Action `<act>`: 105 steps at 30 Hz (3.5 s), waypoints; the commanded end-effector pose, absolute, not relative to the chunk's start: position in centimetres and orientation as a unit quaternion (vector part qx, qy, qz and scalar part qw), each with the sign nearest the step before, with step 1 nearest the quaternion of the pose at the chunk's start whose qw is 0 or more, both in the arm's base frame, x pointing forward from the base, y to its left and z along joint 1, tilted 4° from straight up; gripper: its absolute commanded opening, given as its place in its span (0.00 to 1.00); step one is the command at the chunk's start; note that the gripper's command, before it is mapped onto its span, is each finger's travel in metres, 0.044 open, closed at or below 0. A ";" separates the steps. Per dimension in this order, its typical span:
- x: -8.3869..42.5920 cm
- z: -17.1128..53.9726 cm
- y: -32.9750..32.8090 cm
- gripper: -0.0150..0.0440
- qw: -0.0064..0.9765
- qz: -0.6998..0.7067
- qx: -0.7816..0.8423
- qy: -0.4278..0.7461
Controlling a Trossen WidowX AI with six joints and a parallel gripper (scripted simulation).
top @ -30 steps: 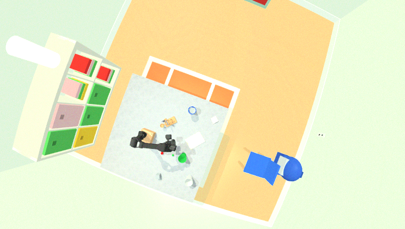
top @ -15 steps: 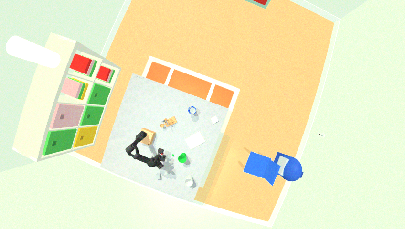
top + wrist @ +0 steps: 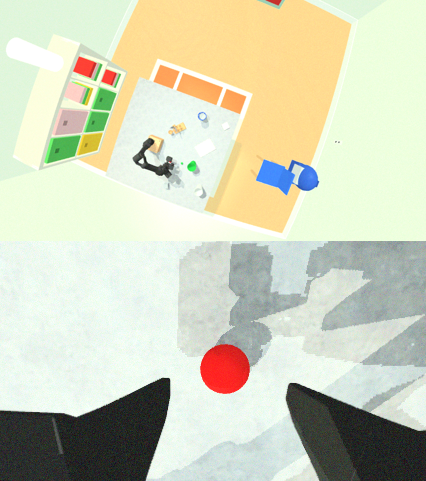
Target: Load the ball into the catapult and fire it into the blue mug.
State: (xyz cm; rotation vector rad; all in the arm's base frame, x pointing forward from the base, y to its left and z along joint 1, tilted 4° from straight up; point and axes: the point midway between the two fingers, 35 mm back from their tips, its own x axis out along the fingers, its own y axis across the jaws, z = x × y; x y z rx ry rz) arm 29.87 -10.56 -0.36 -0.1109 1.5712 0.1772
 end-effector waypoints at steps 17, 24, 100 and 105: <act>29.7 -3.7 -10.4 0.76 0.700 0.081 -0.050 0.708; 29.7 -4.1 -10.4 0.63 0.700 0.081 -0.050 0.708; 25.8 7.3 10.6 0.25 0.607 0.236 -0.214 0.729; 24.3 7.2 12.5 0.25 0.592 0.249 -0.235 0.729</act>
